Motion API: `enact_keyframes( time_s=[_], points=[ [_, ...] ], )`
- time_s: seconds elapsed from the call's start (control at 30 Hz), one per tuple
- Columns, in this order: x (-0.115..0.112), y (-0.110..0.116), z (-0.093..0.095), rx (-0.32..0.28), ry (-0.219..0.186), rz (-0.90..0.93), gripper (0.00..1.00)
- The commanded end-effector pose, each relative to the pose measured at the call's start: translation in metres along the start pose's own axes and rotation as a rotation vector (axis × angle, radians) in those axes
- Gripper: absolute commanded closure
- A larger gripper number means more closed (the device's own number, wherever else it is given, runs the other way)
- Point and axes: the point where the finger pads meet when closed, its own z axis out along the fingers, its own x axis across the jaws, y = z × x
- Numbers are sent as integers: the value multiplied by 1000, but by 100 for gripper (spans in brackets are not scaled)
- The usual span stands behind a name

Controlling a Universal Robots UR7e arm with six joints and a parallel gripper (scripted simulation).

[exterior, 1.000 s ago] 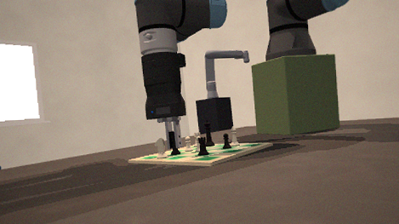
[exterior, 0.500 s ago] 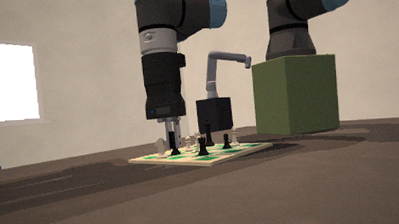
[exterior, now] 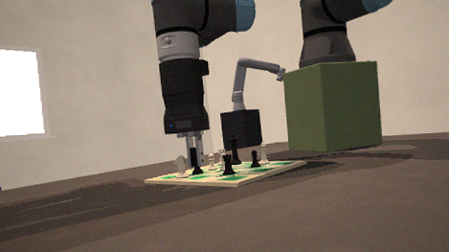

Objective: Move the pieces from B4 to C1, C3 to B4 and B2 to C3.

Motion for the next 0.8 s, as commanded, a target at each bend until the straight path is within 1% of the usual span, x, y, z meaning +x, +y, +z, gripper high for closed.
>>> enact_keyframes(
  time_s=[0.0, 0.17, 0.4, 0.47, 0.63, 0.77],
  points=[
    [0, 0, -4, -1, -1, 0, 100],
    [0, 0, -18, -1, -1, 0, 100],
    [0, 0, -52, -1, -1, 0, 100],
    [0, 0, -52, -1, -1, 0, 100],
    [0, 0, -77, -1, -1, 0, 100],
    [0, 0, -91, -1, -1, 0, 100]
  ],
)
